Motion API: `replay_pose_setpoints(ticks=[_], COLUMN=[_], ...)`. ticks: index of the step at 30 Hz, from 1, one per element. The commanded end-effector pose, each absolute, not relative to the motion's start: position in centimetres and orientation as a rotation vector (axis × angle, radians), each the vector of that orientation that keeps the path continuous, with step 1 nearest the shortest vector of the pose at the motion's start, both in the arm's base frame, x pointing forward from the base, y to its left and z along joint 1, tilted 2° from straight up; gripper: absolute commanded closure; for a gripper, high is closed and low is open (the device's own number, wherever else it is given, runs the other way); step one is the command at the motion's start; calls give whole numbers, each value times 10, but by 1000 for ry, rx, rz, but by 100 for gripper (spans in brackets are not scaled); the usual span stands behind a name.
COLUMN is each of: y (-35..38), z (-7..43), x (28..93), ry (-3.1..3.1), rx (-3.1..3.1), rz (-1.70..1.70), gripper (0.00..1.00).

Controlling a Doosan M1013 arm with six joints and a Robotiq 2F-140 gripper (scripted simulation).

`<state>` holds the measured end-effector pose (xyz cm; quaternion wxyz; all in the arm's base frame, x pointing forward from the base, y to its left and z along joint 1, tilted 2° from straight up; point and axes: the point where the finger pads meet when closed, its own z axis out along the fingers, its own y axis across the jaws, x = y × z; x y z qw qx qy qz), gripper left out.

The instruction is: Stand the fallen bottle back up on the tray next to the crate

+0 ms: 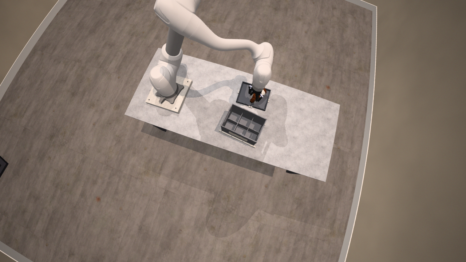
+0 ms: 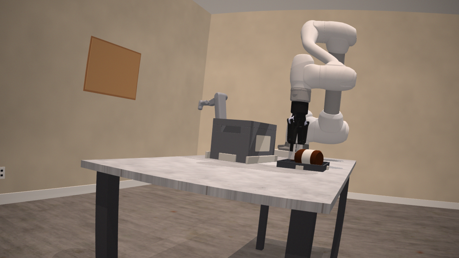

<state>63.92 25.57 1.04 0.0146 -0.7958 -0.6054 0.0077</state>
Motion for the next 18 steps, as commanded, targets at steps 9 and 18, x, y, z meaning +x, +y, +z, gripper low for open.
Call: replay_pose_setpoints(ticks=[9, 18], y=[257, 257], z=[16, 22], x=[636, 637], ry=[-1876, -1876], rx=[-2477, -2477], rz=[25, 25], gripper=[90, 90])
